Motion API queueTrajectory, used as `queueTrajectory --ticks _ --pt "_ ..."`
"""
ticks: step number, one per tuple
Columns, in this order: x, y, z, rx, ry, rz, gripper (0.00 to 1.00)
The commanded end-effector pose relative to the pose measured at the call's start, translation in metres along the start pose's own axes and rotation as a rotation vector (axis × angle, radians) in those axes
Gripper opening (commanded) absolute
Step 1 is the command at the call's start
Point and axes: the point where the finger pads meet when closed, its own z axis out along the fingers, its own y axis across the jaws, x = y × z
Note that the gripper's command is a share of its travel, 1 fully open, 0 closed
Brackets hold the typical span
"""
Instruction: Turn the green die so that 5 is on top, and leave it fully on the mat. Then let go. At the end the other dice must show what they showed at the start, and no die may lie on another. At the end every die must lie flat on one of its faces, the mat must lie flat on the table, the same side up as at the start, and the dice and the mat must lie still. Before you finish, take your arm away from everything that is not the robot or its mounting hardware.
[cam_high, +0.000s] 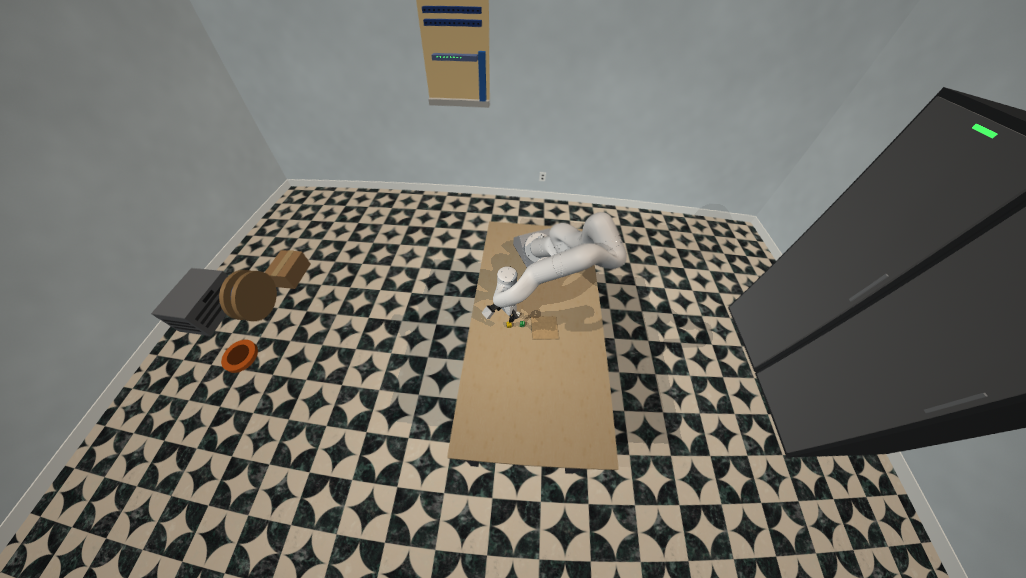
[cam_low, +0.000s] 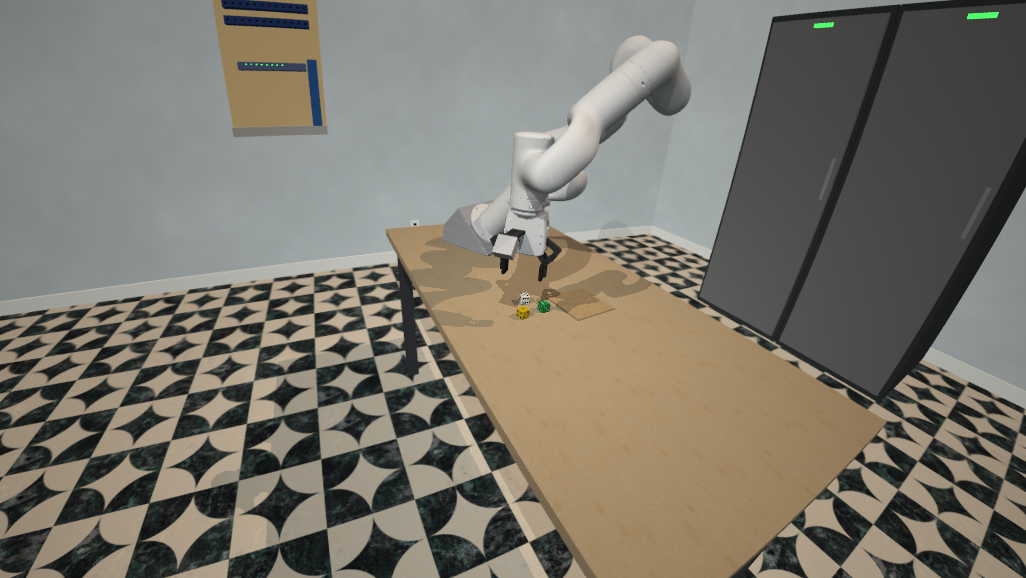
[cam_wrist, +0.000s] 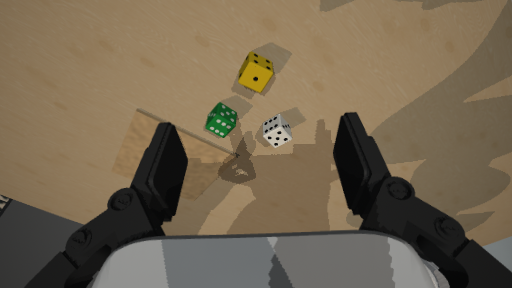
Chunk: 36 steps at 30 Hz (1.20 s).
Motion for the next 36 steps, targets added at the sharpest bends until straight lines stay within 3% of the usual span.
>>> queueTrajectory --ticks 1,3,5,12,36 --pt "0.002 0.000 0.034 0.001 0.002 -0.001 1.00" --pt "0.002 0.000 0.049 0.001 0.002 -0.001 1.00" --pt "0.002 0.000 0.049 0.001 0.002 -0.001 1.00" --pt "0.002 0.000 0.081 0.001 0.002 -0.001 1.00" --pt "0.002 0.000 0.082 0.001 0.002 -0.001 1.00"
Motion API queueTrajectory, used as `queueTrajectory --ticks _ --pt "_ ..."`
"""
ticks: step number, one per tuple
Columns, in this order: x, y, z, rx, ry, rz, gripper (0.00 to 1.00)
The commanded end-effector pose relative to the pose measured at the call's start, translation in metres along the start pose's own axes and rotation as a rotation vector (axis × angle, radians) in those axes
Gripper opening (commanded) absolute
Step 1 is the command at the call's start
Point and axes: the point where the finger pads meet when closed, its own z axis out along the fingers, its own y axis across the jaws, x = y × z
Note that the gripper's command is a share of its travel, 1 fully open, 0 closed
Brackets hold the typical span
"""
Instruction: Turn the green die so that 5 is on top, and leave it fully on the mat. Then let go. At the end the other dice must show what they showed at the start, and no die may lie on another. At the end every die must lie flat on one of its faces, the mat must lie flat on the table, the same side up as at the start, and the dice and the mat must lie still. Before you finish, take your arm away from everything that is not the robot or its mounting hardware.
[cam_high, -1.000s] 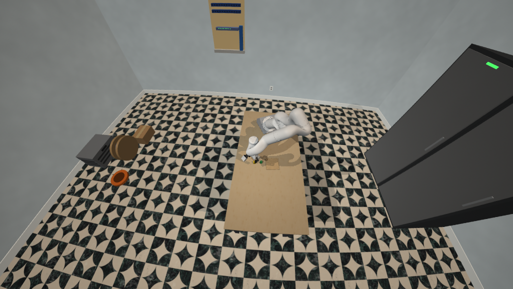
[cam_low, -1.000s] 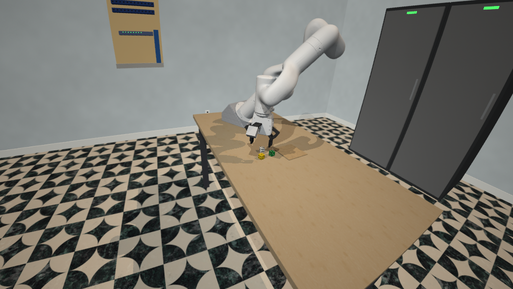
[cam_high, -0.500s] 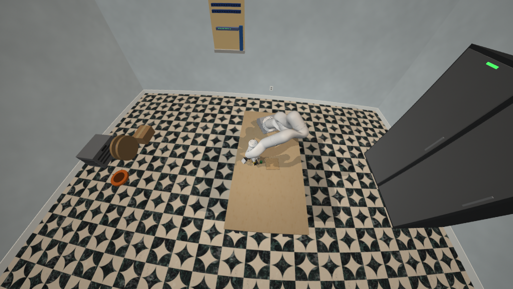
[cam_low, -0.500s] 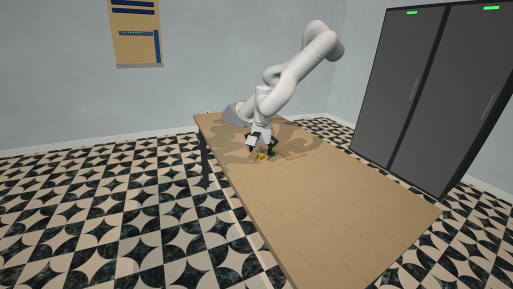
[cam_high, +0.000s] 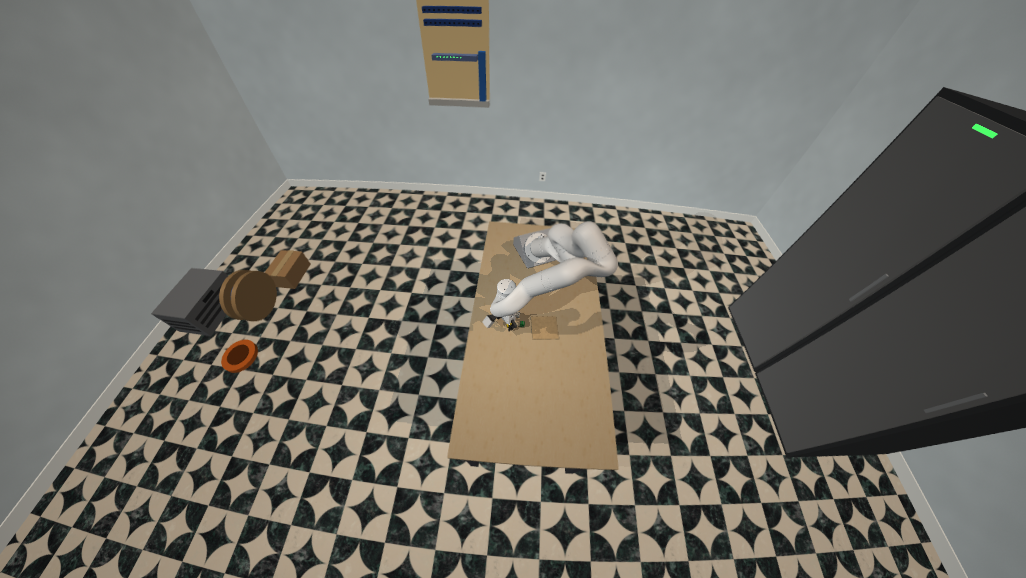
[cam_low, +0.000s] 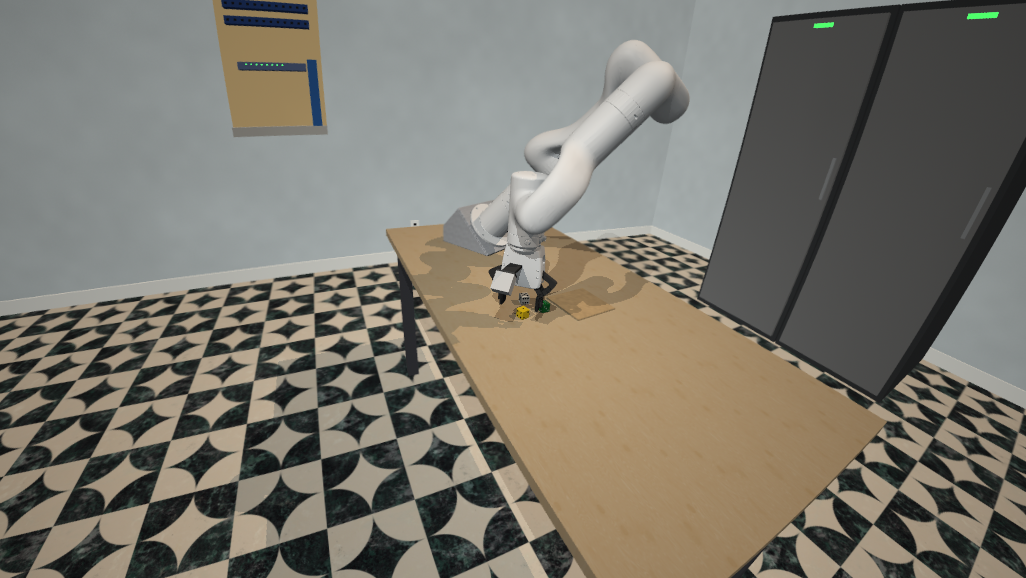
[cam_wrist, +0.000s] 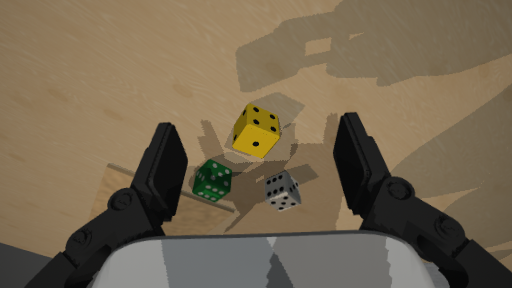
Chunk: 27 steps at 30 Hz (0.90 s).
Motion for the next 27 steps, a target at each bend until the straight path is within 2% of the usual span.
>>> queueTrajectory --ticks 1,21,27 --pt "0.001 0.000 0.000 0.000 0.001 0.000 1.00" --pt "0.000 0.000 0.000 0.000 0.001 0.000 1.00" --pt "-0.015 0.004 0.000 0.000 0.001 0.000 1.00"
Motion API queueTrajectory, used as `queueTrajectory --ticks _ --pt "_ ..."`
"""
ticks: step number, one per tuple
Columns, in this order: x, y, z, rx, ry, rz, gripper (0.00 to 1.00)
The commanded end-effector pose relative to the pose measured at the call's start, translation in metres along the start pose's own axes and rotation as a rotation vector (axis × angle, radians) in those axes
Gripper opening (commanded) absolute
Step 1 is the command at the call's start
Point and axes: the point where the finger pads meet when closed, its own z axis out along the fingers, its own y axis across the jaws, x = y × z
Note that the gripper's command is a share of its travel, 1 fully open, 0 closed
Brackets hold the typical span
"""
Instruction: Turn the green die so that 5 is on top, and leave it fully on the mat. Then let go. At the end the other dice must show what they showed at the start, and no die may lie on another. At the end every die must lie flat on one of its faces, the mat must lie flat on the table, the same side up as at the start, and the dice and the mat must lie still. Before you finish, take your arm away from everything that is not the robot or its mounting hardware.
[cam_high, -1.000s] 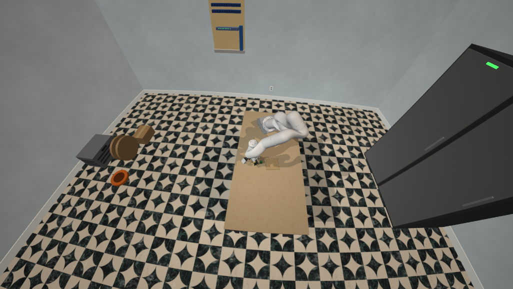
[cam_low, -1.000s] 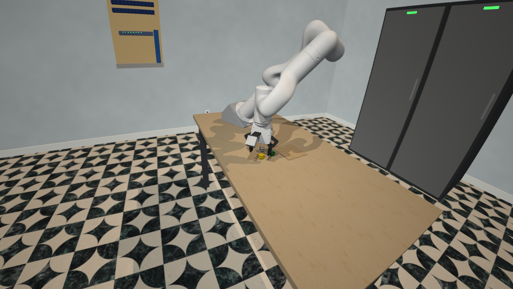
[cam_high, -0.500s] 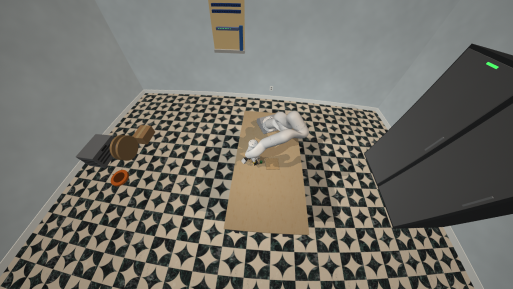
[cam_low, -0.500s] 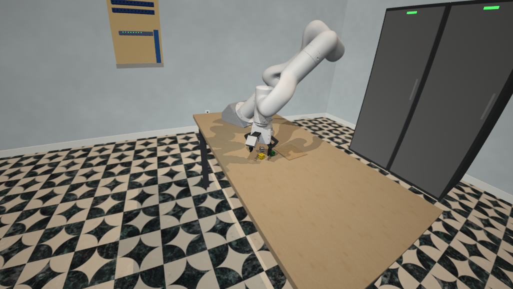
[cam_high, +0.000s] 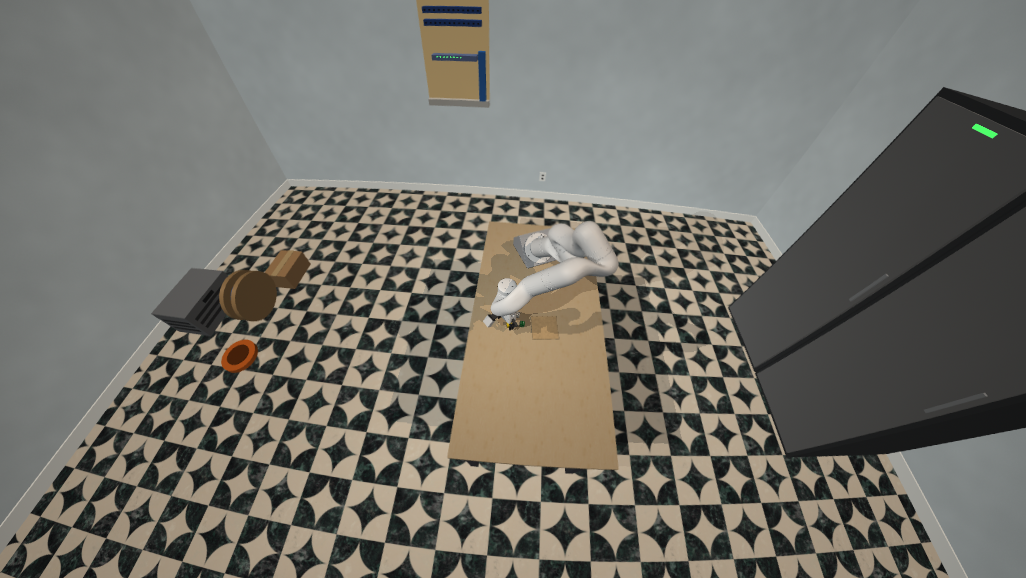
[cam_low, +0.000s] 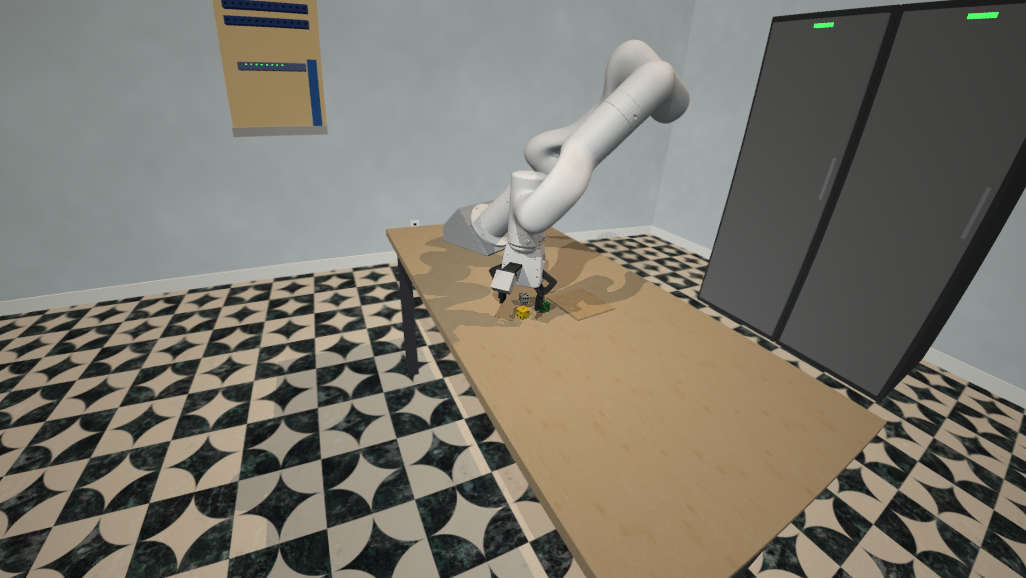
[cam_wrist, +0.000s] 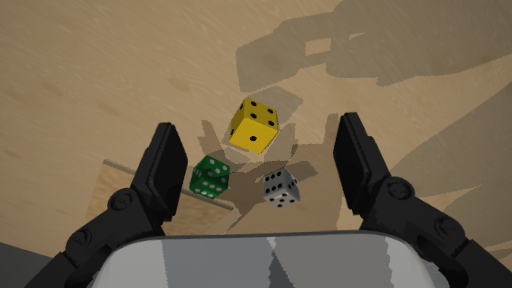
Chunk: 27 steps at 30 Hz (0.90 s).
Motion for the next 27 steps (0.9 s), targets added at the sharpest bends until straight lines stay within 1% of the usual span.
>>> queueTrajectory --ticks 1,8,10,14,27 --pt "-0.015 0.004 0.000 0.000 0.001 0.000 1.00" --pt "-0.055 0.014 0.000 0.000 0.001 0.000 1.00" --pt "-0.055 0.014 0.000 0.000 0.001 0.000 1.00" --pt "-0.069 0.017 0.000 0.000 0.001 0.000 1.00" --pt "-0.072 0.018 0.000 0.000 0.001 0.000 1.00"
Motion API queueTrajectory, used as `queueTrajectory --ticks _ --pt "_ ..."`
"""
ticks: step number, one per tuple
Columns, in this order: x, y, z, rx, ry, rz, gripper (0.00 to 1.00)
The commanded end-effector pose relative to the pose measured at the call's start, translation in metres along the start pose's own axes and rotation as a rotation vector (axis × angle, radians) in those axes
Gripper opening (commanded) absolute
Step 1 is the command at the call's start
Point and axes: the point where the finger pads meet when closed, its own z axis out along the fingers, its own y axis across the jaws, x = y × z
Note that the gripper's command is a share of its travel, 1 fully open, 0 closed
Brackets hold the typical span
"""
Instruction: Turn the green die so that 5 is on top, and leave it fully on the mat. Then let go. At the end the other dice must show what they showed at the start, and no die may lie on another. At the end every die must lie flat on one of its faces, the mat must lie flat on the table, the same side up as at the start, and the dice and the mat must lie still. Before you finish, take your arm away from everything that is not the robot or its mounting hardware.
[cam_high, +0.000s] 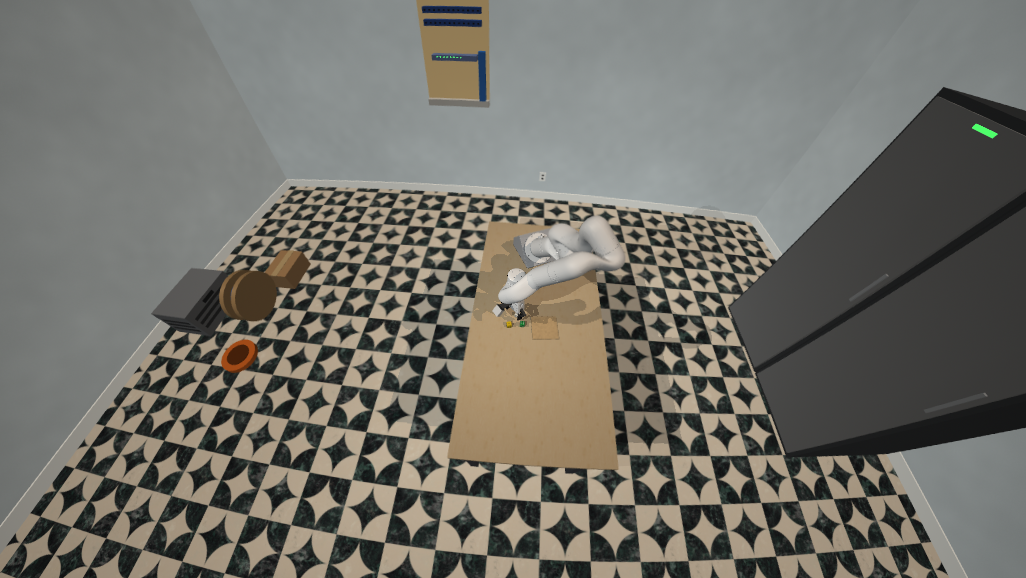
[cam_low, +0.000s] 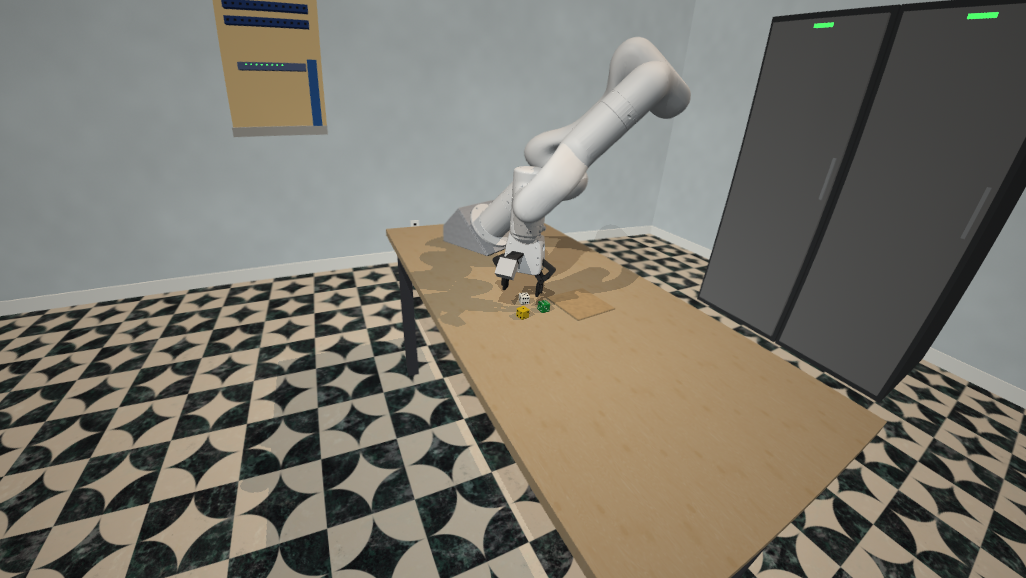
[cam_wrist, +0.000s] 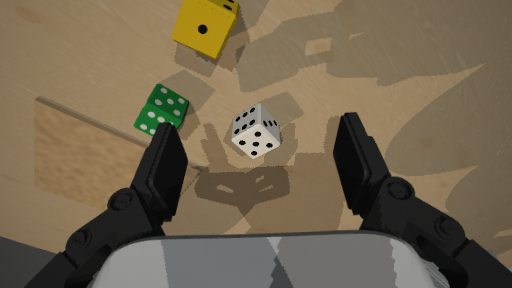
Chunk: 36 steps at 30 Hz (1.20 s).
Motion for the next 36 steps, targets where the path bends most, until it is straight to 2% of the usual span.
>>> queueTrajectory --ticks 1,36 --pt "0.0004 -0.0001 -0.0003 0.000 0.001 0.000 1.00" --pt "0.0017 -0.0041 -0.0003 0.000 0.001 0.000 1.00"
